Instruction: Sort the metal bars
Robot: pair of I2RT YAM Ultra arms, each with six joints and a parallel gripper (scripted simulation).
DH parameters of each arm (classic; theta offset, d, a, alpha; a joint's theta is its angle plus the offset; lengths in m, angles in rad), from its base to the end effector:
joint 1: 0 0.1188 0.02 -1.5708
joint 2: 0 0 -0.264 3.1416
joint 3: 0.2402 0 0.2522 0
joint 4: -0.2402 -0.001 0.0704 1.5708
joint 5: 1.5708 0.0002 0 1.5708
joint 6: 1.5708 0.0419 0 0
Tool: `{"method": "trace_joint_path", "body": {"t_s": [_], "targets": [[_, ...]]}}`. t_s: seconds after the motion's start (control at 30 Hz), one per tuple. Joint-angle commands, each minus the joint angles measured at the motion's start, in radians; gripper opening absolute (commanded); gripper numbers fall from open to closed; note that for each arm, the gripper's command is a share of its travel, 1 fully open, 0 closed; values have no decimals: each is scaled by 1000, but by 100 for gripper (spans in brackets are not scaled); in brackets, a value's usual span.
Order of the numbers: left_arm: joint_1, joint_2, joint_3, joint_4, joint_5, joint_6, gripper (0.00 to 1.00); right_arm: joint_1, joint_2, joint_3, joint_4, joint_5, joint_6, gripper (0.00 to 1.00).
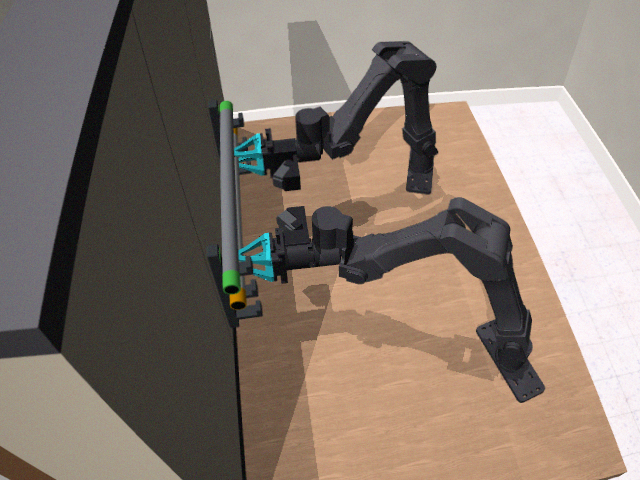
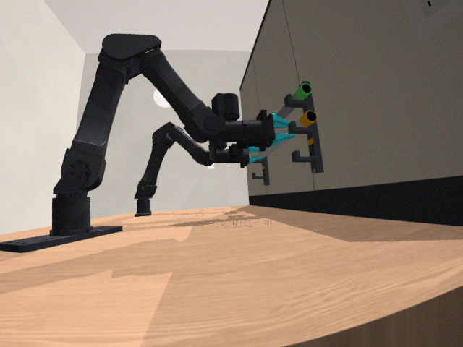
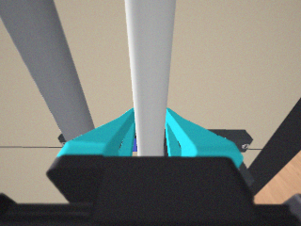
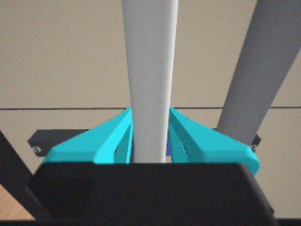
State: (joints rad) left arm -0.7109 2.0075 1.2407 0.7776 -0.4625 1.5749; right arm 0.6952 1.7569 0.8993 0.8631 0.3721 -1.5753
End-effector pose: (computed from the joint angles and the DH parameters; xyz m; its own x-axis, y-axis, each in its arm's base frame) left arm 0.3596 -0.2837 0.2322 0.2458 0.9693 -0.0007 -0.0092 0.0031 1.0000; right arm 0.3039 0.2350 0.2326 0.3175 -0.9483 0.0025 0.0057 -0.0007 -1.0000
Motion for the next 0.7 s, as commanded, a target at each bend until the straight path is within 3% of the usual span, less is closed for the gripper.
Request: {"method": "trace_joint_path", "body": {"t_s": [0.0,0.67], "targets": [[3,-30,16,-54,-3,-3,0,-5,-32,19,-54,2,4,0],[3,-65,55,-129,-3,-4,0,-4,-76,62,-141,2,4,0]]}}
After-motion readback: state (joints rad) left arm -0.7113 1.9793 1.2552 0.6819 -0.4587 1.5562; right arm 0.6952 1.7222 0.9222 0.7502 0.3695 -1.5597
